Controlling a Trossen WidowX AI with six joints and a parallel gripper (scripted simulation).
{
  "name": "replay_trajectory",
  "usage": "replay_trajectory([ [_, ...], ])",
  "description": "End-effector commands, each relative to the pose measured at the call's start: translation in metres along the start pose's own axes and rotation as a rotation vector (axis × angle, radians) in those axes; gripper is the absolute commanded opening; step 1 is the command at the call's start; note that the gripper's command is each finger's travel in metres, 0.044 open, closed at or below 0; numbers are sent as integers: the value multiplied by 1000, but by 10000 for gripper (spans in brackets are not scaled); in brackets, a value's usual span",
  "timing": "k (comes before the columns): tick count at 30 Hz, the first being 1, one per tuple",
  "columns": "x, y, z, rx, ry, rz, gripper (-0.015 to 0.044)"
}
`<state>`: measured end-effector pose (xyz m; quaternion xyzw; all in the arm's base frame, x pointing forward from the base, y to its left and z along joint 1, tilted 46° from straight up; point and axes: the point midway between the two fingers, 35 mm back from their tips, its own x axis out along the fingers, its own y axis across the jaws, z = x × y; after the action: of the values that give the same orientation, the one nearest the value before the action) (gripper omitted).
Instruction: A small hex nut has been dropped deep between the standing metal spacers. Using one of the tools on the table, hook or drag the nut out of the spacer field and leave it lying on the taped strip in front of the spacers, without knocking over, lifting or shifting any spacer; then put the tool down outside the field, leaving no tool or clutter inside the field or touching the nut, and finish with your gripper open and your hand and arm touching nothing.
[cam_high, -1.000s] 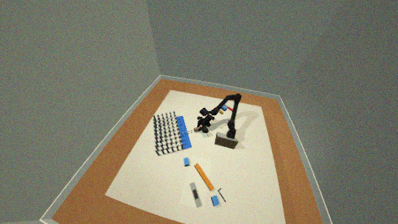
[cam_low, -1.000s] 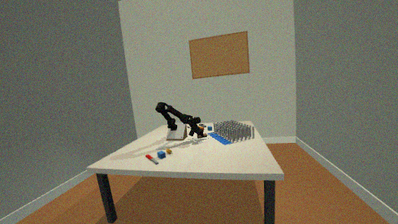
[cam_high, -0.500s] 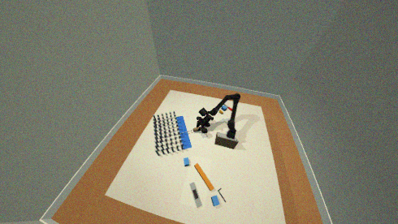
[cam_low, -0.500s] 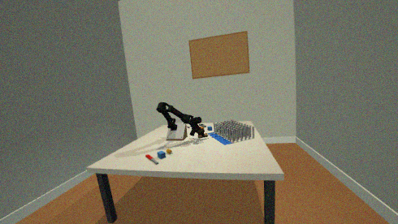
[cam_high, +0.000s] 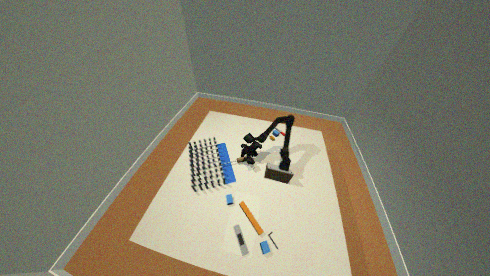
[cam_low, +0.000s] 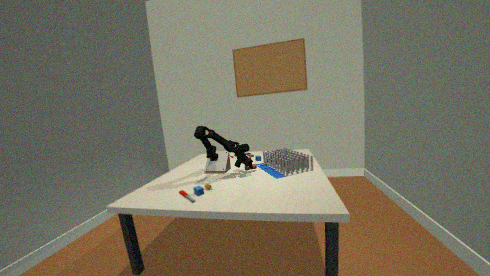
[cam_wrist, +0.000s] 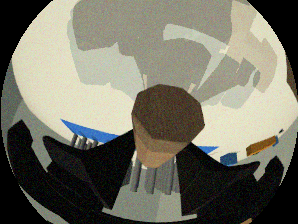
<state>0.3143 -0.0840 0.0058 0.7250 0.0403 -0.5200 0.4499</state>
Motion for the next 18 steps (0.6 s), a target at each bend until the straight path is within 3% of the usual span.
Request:
replay_trajectory([
  [1, 0, 3, -6, 6, 9, 10, 0],
  [18, 6, 4, -14, 6, 9, 10, 0],
])
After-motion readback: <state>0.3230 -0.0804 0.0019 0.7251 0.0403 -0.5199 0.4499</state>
